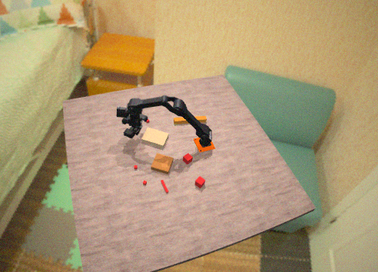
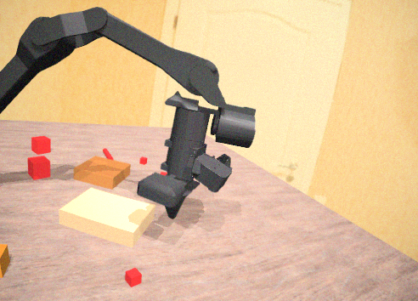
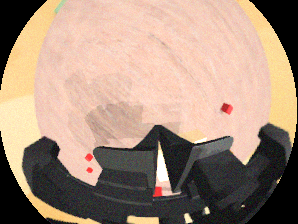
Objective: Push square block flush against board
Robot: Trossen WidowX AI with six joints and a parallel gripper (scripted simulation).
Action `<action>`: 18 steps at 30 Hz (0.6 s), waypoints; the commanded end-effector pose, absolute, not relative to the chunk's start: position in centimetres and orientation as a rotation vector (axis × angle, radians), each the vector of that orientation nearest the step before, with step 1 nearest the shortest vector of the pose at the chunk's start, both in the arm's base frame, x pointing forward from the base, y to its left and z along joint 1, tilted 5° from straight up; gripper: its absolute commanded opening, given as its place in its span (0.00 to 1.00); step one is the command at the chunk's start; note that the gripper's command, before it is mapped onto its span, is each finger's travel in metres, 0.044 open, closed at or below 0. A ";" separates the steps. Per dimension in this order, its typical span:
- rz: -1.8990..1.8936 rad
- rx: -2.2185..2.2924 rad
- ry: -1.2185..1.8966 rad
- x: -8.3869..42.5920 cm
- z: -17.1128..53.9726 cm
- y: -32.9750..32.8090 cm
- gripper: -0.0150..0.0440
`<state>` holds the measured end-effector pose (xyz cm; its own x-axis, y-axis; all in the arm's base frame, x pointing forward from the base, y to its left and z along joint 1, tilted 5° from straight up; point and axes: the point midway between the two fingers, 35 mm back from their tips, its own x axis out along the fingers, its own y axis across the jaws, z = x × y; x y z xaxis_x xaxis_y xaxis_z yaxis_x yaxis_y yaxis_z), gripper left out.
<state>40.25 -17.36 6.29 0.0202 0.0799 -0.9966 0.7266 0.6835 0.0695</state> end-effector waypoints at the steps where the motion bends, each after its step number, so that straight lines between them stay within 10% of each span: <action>1: -0.566 0.691 1.453 40.4 9.6 -17.7 0.25; 18: -0.454 0.576 1.479 39.5 7.5 -16.0 0.25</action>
